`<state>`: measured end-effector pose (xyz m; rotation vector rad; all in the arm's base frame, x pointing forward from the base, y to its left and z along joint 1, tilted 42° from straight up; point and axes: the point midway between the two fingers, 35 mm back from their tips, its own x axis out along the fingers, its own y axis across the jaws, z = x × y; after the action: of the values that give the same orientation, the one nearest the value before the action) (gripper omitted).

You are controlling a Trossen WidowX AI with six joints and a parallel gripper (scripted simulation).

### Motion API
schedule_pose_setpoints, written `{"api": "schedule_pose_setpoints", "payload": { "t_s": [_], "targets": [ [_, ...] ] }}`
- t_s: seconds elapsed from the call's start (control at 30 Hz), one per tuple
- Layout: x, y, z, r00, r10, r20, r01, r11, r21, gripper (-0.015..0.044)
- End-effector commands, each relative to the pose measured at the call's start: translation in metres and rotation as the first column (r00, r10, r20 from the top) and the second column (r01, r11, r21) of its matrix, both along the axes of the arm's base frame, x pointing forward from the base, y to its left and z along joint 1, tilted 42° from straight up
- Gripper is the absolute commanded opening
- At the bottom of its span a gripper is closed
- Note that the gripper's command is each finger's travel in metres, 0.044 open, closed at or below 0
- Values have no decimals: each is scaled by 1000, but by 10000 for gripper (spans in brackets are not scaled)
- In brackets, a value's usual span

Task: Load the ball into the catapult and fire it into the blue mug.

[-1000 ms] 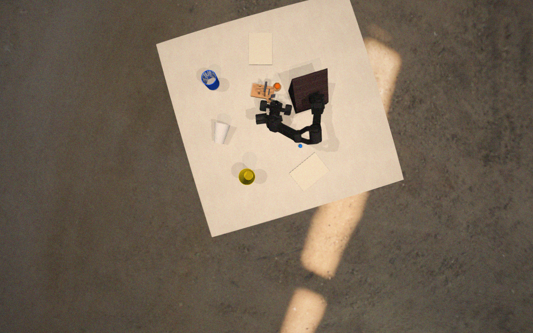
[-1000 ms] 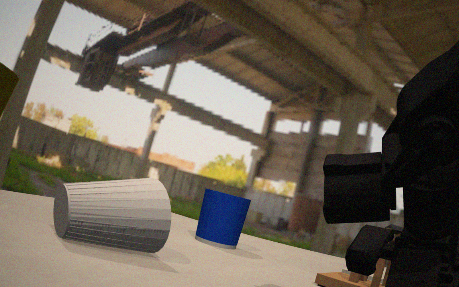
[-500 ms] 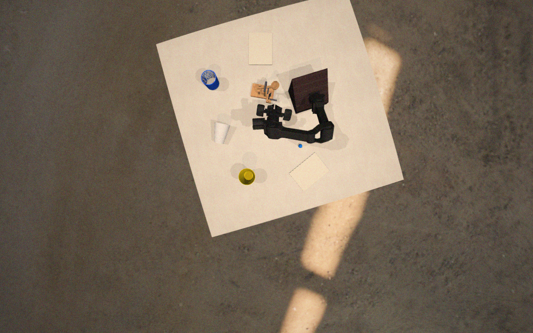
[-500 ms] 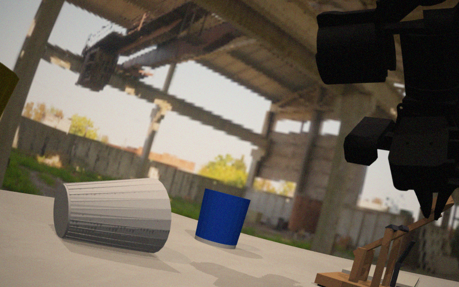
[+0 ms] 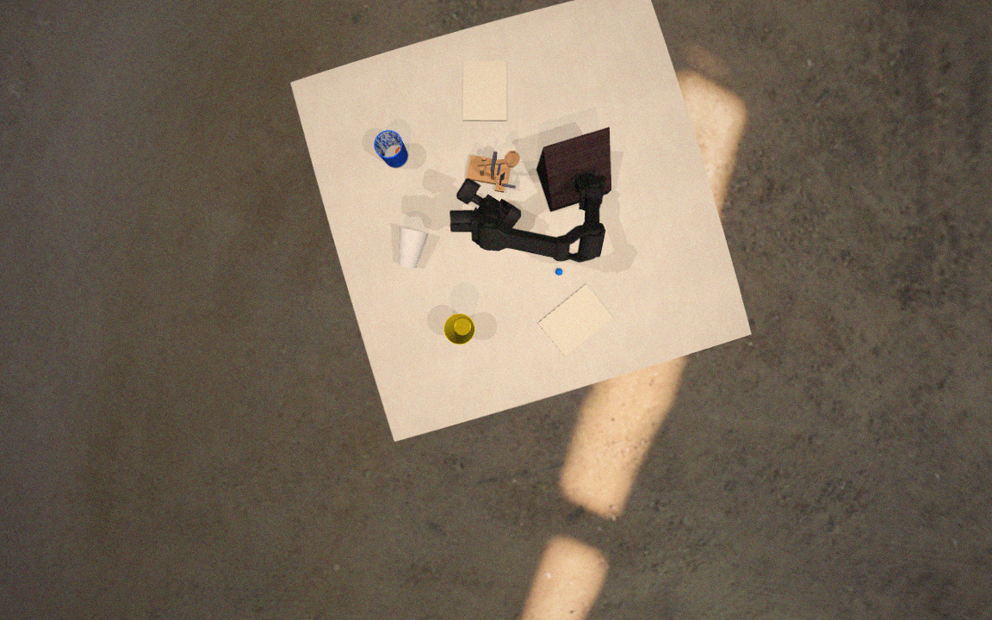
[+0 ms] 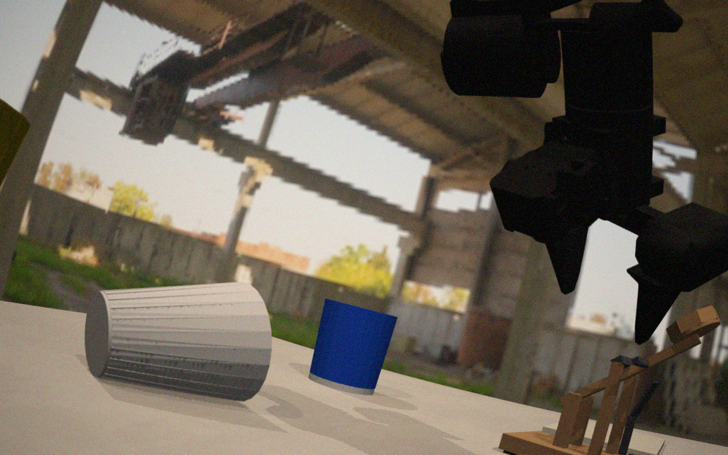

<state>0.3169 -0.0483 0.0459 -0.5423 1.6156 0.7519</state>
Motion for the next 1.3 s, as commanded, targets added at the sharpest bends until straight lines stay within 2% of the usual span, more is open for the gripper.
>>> {"api": "schedule_pose_setpoints", "payload": {
  "t_s": [0.0,0.23,0.5,0.87,1.27],
  "targets": [
    [18,-9,-1,992,-126,30,126,992,4,440],
    [48,-29,-2,932,-355,72,355,935,21,440],
    [80,-55,-4,798,-593,104,590,805,61,440],
    [116,-98,-7,533,-839,115,828,544,133,440],
    [144,-150,-10,194,-978,80,955,207,214,440]
  ]
}}
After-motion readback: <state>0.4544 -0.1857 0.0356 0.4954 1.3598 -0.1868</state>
